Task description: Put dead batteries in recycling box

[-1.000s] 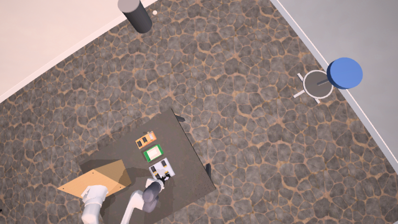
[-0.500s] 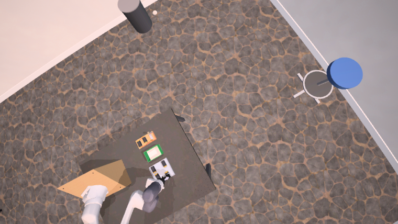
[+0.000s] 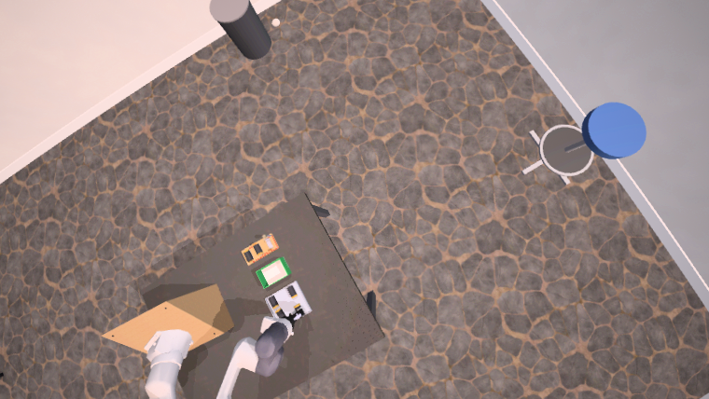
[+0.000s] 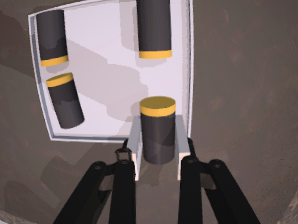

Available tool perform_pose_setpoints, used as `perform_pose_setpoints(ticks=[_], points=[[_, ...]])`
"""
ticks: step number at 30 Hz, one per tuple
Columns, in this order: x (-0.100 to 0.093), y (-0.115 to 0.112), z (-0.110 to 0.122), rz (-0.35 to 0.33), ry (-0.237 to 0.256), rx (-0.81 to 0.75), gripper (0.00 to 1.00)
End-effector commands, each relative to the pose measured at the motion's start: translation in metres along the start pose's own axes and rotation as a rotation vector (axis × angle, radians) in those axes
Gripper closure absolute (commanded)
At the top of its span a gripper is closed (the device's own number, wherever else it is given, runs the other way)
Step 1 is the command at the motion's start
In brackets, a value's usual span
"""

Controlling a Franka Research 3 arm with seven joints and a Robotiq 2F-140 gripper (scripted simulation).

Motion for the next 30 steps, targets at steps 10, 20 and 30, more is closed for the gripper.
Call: perform_pose_setpoints(ticks=[10,20,30], points=[[0.032,0.000,0.001,0.001,-0.004,0.006,0.84],[0.032,0.000,0.001,0.001,-0.004,0.006,0.71],[0.032,0.000,0.001,0.001,-0.004,0.006,0.71]])
Point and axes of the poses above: the point where the finger pads meet when closed, its own x axis out along the fingers, its own z axis across the jaws, y = z × x, the point moved 6 cm from there along -x, back along the fingers, and after that the axes turned 5 degrees about -x, right-handed, at the moved point
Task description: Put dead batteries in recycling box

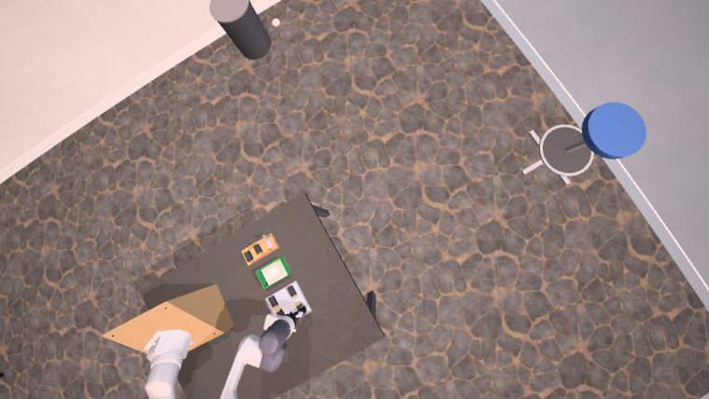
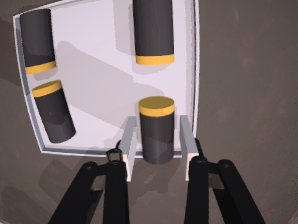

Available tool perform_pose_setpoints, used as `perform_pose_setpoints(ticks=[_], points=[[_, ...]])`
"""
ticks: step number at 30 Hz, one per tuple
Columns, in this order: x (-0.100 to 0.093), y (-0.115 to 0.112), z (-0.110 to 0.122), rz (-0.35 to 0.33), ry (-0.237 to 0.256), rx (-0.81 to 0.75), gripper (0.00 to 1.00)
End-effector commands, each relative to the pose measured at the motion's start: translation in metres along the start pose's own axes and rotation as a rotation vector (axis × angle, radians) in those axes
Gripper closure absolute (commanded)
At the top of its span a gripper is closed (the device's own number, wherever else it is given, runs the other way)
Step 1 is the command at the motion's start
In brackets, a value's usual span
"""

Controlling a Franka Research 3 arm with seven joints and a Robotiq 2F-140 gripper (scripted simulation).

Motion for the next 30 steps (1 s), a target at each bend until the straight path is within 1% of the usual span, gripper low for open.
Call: perform_pose_setpoints(ticks=[1,10,16,20,27,30], points=[[0.001,-0.001,0.001,-0.002,-0.003,0.003,0.71],[0.001,-0.001,0.001,-0.002,-0.003,0.003,0.71],[-0.003,-0.001,0.001,-0.002,-0.003,0.003,0.71],[-0.015,-0.001,0.001,-0.002,-0.003,0.003,0.71],[-0.047,-0.001,0.001,-0.002,-0.003,0.003,0.71],[-0.058,-0.001,0.001,-0.002,-0.003,0.003,0.71]])
Point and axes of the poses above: the point where the finger pads meet when closed, its own x axis out along the fingers, its own z axis across the jaws, y = z × x, the point moved 6 cm from there along -x, back along the fingers, and after that the axes turned 5 degrees about -x, right-handed, at the moved point
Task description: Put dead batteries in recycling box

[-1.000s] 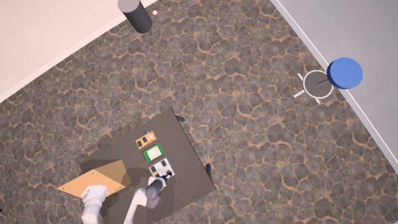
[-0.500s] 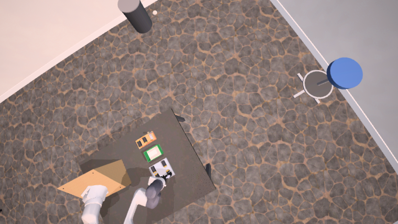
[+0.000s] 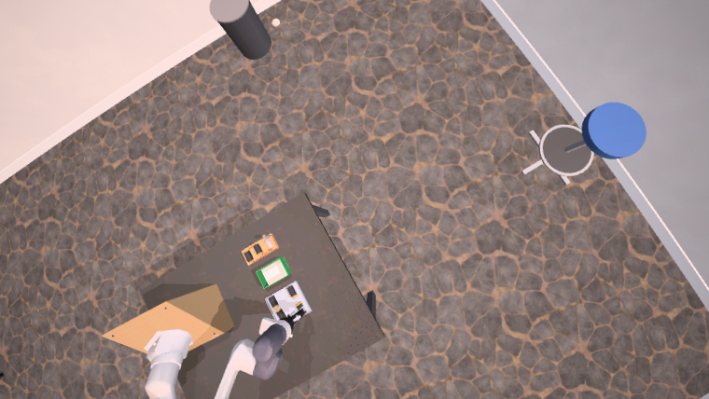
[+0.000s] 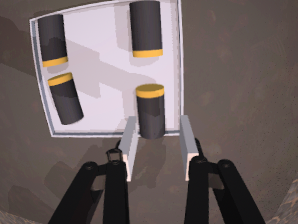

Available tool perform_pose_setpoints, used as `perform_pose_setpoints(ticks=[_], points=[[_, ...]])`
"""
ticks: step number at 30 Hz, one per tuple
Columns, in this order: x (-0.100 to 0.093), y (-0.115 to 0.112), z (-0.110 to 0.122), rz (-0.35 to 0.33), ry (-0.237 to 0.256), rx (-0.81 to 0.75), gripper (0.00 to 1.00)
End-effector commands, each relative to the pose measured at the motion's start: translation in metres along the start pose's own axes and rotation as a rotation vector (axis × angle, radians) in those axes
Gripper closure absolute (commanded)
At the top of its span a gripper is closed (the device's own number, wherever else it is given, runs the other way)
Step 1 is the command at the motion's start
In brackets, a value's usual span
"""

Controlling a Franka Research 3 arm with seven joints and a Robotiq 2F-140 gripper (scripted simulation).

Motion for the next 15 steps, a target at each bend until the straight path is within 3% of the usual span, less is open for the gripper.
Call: perform_pose_setpoints(ticks=[1,12,15], points=[[-0.008,0.000,-0.004,-0.003,0.017,-0.010,0.71],[-0.015,0.000,-0.004,-0.003,0.017,-0.010,0.71],[-0.034,0.000,-0.004,-0.003,0.017,-0.010,0.71]])
Point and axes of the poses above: the point where the finger pads meet when closed, its own x axis out along the fingers, its own z axis across the jaws, y = z × x, the point moved 6 cm from there along -x, back along the fingers, and after that the axes turned 5 degrees about -x, right-handed, at the moved point
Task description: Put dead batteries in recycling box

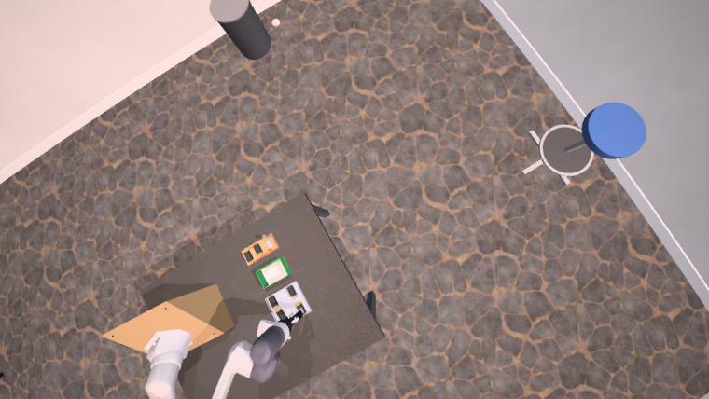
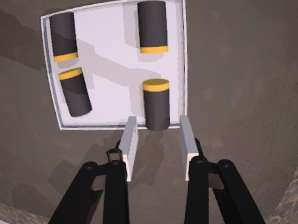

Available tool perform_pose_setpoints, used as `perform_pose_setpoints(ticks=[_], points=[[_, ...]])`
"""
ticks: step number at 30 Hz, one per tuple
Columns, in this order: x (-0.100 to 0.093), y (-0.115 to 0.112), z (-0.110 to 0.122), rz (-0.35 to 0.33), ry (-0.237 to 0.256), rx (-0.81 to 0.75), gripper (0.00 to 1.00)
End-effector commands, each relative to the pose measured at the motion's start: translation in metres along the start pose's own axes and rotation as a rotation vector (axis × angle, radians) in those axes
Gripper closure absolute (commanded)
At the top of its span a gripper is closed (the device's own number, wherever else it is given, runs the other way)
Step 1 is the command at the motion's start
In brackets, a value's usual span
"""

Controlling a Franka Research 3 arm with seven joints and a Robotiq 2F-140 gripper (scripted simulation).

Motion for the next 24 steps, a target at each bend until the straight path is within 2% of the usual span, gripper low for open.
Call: perform_pose_setpoints(ticks=[1,2,4,6,13,16,19,21,24], points=[[-0.027,0.001,0.000,0.000,0.000,-0.009,0.71],[-0.037,0.001,0.000,0.000,0.000,-0.009,0.71],[-0.037,0.001,0.000,0.000,0.000,-0.009,0.71],[-0.047,0.001,0.000,0.000,0.000,-0.009,0.71],[-0.048,0.002,-0.005,0.000,0.000,-0.009,0.71],[-0.048,0.007,-0.022,0.000,0.000,-0.009,0.71],[-0.048,0.015,-0.049,0.000,0.000,-0.009,0.71],[-0.048,0.015,-0.049,0.000,0.000,-0.009,0.71],[-0.048,0.024,-0.078,0.000,0.000,-0.009,0.71]])
Point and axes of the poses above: the point where the finger pads meet when closed, its own x axis out along the fingers, its own z axis across the jaws, y = z × x, the point moved 6 cm from there along -x, back along the fingers, and after that the axes turned 5 degrees about -x, right-handed, at the moved point
